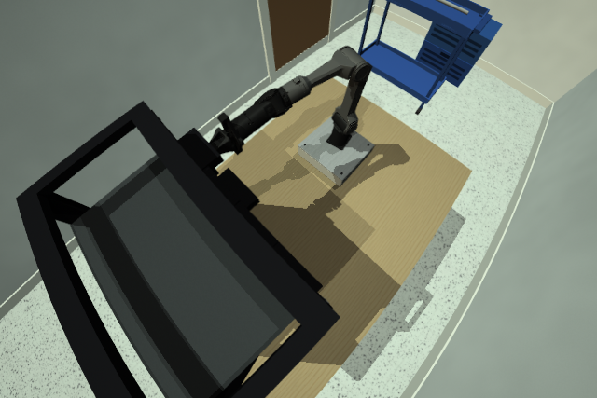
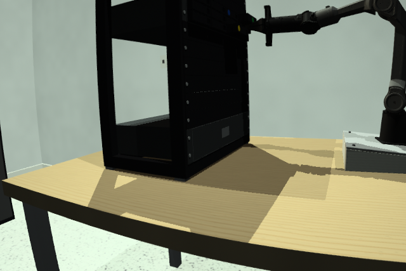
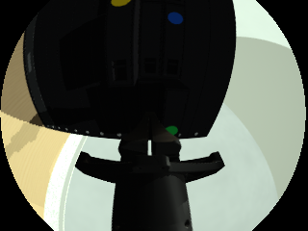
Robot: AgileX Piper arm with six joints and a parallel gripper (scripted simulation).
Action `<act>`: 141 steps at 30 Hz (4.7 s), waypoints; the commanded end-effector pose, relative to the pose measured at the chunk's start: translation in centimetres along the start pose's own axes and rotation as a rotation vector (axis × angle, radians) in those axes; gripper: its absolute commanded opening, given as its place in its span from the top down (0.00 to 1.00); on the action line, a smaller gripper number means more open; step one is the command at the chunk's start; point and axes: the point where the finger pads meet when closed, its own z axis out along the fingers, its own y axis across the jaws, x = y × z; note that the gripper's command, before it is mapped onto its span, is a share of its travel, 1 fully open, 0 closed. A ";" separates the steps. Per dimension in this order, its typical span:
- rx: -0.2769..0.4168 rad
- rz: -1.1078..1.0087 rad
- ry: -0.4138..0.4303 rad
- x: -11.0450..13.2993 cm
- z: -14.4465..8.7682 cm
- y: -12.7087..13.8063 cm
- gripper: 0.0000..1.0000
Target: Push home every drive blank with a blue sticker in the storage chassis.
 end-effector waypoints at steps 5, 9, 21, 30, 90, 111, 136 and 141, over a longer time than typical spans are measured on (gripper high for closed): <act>-0.005 0.001 0.000 0.0 0.2 0.3 1.00; -0.005 0.001 0.000 0.0 0.2 0.3 1.00; -0.005 0.001 0.000 0.0 0.5 0.3 1.00; -0.005 0.001 0.000 0.0 0.8 0.4 1.00; -0.005 0.001 0.000 0.0 -0.4 0.5 1.00; -0.005 0.001 0.000 0.0 -9.8 0.5 1.00; -0.005 0.001 0.000 0.0 -22.4 0.0 1.00; -0.005 0.001 0.000 0.0 -23.5 -0.1 1.00</act>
